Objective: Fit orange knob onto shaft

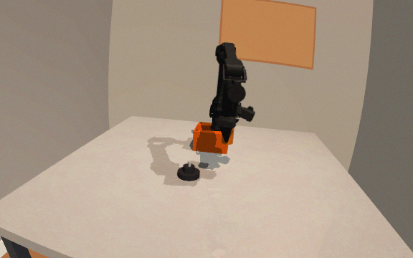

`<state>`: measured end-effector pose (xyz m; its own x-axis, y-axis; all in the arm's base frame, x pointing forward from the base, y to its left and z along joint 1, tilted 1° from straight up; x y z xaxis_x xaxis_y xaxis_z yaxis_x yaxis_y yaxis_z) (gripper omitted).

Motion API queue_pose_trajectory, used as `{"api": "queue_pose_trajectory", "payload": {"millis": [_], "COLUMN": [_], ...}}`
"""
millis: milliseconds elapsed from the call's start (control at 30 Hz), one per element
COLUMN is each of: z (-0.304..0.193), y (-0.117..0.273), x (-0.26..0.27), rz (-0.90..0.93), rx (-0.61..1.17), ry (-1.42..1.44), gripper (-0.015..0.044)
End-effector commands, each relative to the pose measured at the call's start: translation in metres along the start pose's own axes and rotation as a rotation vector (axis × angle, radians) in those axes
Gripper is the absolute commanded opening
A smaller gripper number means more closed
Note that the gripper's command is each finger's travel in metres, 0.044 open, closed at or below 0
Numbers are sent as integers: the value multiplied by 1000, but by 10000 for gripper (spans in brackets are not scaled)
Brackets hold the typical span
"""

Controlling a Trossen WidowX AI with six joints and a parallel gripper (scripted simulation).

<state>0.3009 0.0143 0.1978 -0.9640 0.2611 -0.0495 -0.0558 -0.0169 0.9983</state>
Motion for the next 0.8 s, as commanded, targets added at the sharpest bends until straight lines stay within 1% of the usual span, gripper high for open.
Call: {"api": "queue_pose_trajectory", "payload": {"millis": [0, 767], "z": [1, 19], "y": [2, 30], "x": [5, 69], "rz": [-27, -422], "rx": [3, 12], "ry": [-1, 7], "gripper": [0, 0]}}
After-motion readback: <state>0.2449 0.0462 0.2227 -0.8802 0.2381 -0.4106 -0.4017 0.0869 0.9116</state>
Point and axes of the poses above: the point midway between the two fingers, 35 mm back from their tips, its own y axis back along the fingers, its own x axis across the jaws, z = x × y, the point moved 10 cm from there along y, back along the fingers
